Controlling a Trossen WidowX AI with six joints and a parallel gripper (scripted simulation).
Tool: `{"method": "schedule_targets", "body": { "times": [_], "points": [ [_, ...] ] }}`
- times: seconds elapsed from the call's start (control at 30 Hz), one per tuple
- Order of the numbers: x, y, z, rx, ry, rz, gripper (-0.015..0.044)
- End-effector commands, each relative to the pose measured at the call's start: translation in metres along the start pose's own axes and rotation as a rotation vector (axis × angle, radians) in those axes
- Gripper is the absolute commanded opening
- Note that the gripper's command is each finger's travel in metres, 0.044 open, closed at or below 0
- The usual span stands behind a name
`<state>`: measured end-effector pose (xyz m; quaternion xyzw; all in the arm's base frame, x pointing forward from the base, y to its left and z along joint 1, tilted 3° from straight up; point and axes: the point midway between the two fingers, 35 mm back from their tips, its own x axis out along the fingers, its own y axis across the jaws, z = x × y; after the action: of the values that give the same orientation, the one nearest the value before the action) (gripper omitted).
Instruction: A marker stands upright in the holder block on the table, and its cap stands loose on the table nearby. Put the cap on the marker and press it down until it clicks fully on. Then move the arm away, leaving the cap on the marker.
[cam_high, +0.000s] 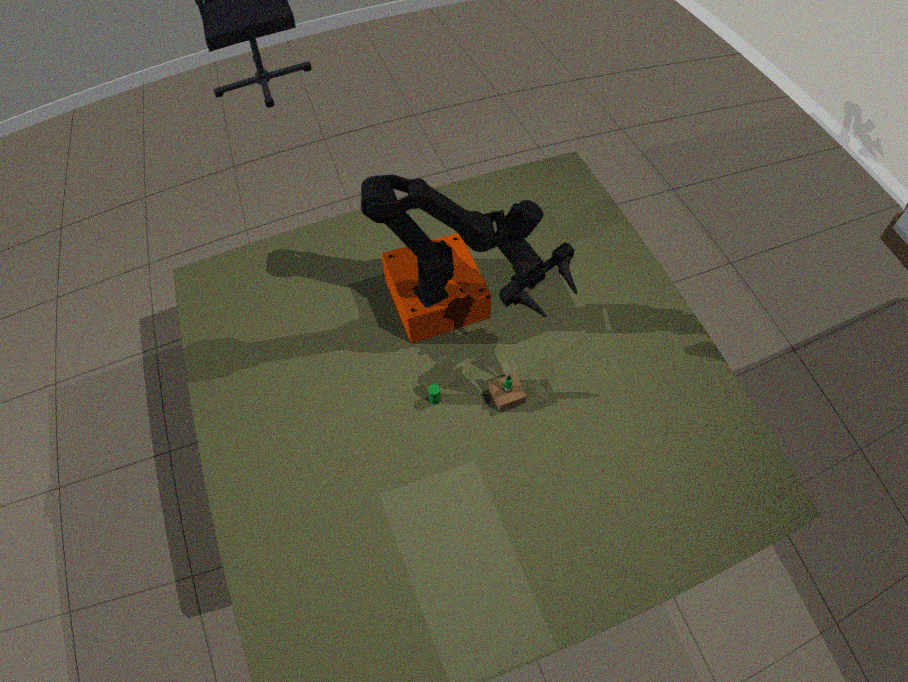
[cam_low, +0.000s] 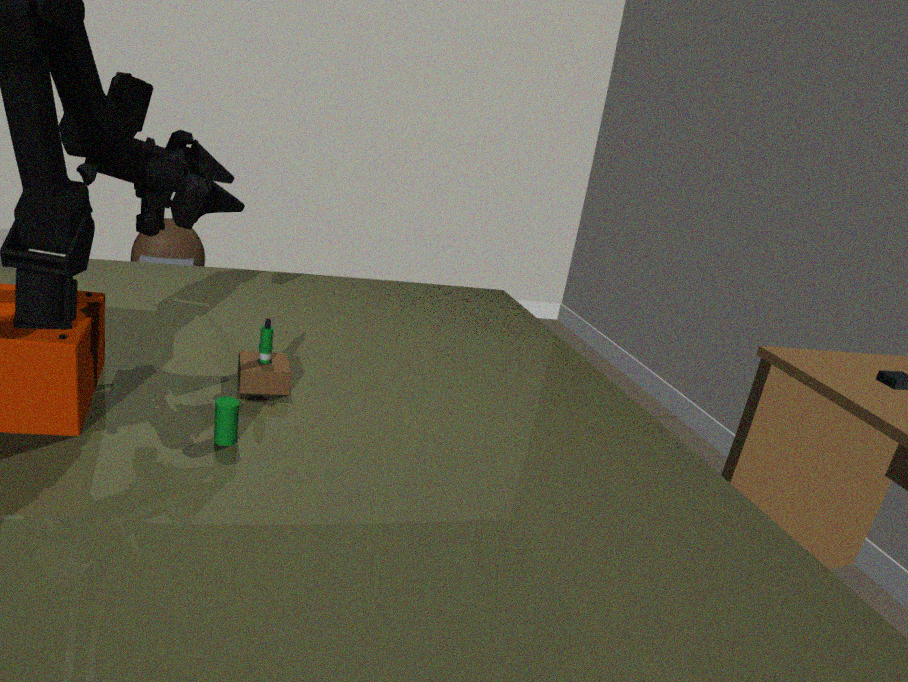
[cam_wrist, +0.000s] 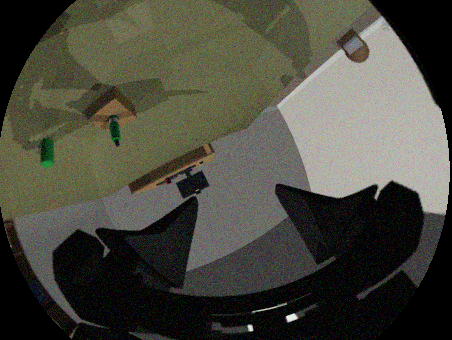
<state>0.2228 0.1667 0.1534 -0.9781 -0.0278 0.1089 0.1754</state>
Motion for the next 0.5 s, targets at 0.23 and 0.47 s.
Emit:
{"method": "schedule_targets", "body": {
  "times": [0.23,0.47],
  "points": [
    [0.045,0.056,-0.001,0.246,-0.104,0.249,0.0238],
    [0.066,0.135,-0.001,0.611,-0.175,0.581,0.0238]
  ]
}}
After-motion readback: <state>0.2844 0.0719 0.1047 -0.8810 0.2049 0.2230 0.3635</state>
